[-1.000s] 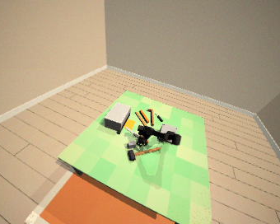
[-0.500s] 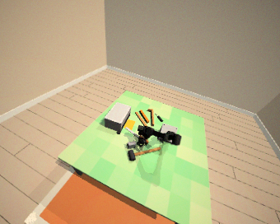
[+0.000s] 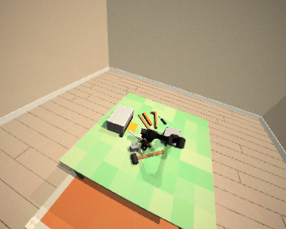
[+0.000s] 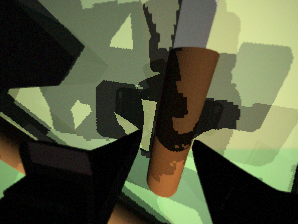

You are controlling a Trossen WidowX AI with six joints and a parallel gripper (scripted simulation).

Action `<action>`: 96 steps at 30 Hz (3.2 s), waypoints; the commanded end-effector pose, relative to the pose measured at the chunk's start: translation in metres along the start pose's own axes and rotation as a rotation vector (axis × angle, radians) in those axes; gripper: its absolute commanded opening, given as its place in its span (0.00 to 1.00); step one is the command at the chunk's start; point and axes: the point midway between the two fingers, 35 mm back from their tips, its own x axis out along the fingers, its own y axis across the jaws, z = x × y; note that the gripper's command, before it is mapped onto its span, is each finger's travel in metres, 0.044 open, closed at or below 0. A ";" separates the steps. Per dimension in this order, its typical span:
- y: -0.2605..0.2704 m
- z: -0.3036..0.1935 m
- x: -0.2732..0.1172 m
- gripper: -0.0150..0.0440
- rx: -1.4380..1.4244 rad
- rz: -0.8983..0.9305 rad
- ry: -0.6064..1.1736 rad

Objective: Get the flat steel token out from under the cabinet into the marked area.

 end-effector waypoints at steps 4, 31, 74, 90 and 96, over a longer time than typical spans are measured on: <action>0.000 0.000 0.000 0.51 -0.001 0.000 0.000; 0.000 0.013 0.000 0.25 -0.005 0.000 0.002; 0.000 0.065 0.000 0.25 -0.012 0.001 0.002; 0.000 0.084 0.000 0.25 -0.013 0.001 0.002; 0.001 0.091 0.000 0.25 -0.013 0.001 0.001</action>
